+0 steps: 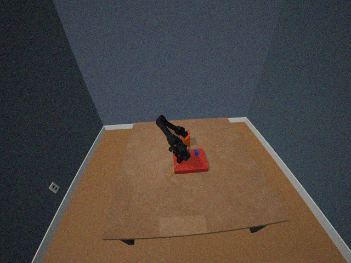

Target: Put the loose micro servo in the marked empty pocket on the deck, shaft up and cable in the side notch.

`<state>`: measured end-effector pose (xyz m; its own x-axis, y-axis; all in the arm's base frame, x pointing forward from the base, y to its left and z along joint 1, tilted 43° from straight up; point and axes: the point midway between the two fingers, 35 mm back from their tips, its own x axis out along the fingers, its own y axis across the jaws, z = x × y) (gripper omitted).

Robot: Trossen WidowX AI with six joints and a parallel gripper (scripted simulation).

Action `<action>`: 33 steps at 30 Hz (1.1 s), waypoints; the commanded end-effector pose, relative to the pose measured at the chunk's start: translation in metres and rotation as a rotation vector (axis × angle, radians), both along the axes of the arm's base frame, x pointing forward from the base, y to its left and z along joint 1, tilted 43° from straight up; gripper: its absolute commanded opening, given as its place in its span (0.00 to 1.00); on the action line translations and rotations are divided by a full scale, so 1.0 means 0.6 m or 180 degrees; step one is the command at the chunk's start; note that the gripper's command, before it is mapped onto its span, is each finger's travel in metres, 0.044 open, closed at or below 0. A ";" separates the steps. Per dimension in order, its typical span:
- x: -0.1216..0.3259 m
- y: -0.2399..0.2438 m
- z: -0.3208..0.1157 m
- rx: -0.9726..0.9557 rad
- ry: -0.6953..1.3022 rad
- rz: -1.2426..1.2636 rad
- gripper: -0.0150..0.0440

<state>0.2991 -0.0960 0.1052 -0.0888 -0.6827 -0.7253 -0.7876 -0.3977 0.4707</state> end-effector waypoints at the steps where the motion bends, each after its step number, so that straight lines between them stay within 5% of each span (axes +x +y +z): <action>1: 0.000 0.005 0.007 0.0014 -0.0039 -0.0009 0.25; 16: -0.027 0.017 -0.001 0.0016 -0.0036 -0.0009 0.25; 33: -0.003 0.128 -0.108 0.0028 -0.0039 -0.0009 0.25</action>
